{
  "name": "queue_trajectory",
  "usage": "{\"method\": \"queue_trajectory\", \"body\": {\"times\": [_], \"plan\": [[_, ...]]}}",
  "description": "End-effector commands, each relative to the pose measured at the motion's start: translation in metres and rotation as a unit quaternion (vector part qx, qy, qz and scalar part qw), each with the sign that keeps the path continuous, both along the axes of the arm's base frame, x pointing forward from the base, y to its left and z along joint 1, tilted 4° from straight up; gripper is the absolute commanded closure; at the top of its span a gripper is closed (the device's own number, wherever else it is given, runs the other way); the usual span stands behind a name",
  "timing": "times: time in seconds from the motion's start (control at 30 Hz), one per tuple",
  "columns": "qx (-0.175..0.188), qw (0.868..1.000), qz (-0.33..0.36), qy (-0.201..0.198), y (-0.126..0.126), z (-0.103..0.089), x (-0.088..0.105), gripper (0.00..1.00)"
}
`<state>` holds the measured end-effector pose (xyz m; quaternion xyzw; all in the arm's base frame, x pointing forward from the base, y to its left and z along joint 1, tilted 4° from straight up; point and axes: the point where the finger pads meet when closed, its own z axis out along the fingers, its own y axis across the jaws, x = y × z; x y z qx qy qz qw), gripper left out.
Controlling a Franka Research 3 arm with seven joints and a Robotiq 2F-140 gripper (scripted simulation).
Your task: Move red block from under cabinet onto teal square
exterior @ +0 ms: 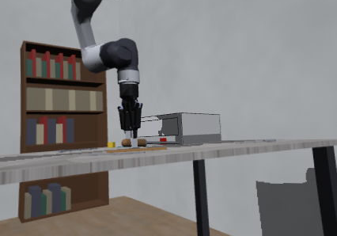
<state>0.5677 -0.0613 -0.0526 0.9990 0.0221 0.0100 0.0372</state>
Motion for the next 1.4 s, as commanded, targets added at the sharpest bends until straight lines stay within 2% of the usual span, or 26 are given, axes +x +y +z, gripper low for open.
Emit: {"method": "queue_trajectory", "body": {"times": [0.0, 0.23, 0.77, 1.37], "plan": [[0.0, 1.0, 0.003, 0.002, 0.002, 0.002, 0.01, 1.0], [0.0, 1.0, 0.003, 0.002, 0.003, 0.003, 0.026, 1.0], [0.0, 1.0, 0.003, 0.002, 0.004, 0.003, 0.051, 1.0], [0.0, 1.0, 0.003, 0.002, 0.004, 0.003, 0.064, 1.0]]}}
